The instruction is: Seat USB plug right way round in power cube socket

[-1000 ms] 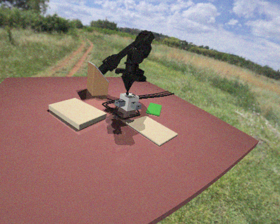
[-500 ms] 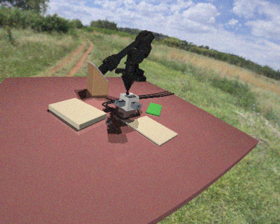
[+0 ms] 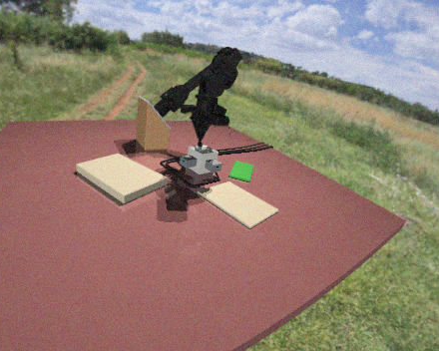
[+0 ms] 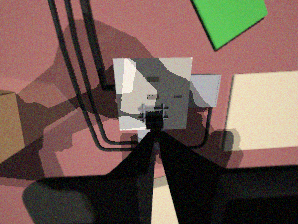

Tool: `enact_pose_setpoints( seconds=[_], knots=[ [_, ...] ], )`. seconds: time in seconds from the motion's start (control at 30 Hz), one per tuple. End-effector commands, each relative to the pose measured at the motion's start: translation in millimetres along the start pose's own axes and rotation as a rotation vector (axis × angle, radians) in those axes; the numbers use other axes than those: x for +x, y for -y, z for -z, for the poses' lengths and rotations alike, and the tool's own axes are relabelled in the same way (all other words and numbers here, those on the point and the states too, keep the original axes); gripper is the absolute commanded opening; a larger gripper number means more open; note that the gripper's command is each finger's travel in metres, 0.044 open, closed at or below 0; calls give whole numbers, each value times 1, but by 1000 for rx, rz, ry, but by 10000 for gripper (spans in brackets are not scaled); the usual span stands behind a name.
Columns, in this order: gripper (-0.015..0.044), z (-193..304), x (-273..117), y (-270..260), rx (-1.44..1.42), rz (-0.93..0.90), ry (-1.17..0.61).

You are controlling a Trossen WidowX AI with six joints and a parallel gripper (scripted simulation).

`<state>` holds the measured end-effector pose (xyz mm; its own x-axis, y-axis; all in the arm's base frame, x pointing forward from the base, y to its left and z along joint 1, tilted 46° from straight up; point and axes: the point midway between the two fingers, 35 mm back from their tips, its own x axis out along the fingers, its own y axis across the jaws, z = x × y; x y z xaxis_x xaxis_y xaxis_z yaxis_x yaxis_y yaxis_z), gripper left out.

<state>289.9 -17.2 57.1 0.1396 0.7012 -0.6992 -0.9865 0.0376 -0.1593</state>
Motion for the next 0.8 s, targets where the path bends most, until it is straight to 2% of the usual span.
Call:
enact_pose_setpoints(
  seconds=[0.0,0.77],
  knots=[
    [0,0,-5,1,-6,4,-6],
    [0,1,-20,1,-6,4,-6]
  ],
)
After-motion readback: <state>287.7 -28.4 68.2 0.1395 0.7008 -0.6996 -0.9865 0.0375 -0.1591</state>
